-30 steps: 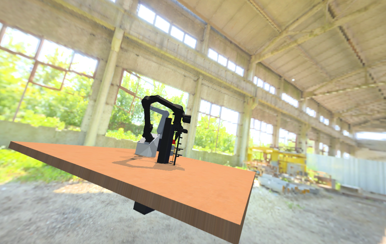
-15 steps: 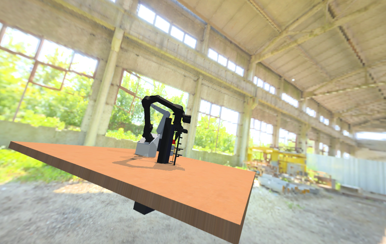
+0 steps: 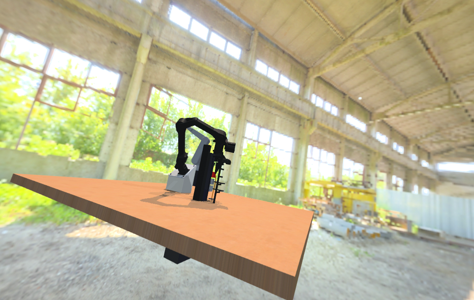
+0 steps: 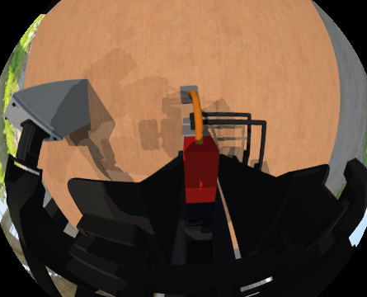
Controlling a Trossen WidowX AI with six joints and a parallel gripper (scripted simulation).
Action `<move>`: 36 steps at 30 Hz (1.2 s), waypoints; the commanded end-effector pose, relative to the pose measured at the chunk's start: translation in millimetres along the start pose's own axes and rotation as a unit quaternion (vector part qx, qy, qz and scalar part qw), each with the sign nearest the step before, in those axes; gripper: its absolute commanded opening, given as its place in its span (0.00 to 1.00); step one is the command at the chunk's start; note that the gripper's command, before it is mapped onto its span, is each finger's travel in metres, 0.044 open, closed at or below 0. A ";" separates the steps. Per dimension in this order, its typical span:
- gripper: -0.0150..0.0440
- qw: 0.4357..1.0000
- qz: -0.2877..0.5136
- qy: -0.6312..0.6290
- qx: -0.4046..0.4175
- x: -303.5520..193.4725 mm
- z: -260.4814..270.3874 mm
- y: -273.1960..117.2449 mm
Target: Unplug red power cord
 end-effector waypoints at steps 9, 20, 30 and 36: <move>0.25 1.000 -0.028 -0.011 0.001 38.2 6.7 -8.5; 0.30 1.000 -0.027 -0.012 0.001 51.2 11.7 -10.9; 0.74 1.000 -0.026 -0.012 0.001 43.1 9.2 -8.9; 1.00 1.000 -0.027 -0.012 0.001 65.7 11.0 -15.4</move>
Point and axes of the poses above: the point midway between the two fingers, 35 mm back from their tips, its own y axis out along the fingers, its own z axis across the jaws, x = y × z, the point moved 10 cm from there along -y, back along the fingers, and after that the axes turned 7 degrees about y, right-handed, at the moved point
